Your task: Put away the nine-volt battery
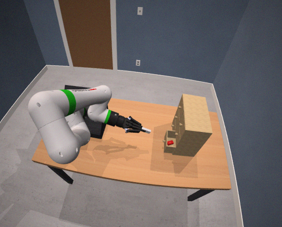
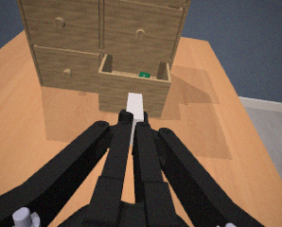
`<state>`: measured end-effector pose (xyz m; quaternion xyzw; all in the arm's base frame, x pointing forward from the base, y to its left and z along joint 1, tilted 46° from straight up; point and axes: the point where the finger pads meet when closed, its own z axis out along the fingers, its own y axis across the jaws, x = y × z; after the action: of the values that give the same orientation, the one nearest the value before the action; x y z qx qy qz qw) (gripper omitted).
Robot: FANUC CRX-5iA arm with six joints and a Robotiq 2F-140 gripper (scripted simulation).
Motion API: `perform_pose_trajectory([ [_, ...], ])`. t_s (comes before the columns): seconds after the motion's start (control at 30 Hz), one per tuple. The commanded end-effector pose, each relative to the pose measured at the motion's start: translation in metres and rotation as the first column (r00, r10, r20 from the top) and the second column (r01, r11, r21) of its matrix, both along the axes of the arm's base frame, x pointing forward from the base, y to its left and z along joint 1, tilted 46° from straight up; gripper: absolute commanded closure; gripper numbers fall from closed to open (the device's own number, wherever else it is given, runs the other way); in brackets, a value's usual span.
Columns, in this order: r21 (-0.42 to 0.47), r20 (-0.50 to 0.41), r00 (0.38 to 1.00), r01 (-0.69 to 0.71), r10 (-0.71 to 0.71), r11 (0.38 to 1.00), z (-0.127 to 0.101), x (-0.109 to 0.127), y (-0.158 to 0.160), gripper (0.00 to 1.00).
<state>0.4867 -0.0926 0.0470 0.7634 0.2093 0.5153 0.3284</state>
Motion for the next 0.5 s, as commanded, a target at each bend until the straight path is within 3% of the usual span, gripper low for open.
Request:
perform_pose_trajectory([
  [0.0, 0.000, 0.000, 1.000, 0.000, 0.000, 1.000, 0.000, 0.001, 0.000, 1.00],
  [0.47, 0.000, 0.000, 1.000, 0.000, 0.000, 1.000, -0.022, 0.020, -0.022, 1.00],
])
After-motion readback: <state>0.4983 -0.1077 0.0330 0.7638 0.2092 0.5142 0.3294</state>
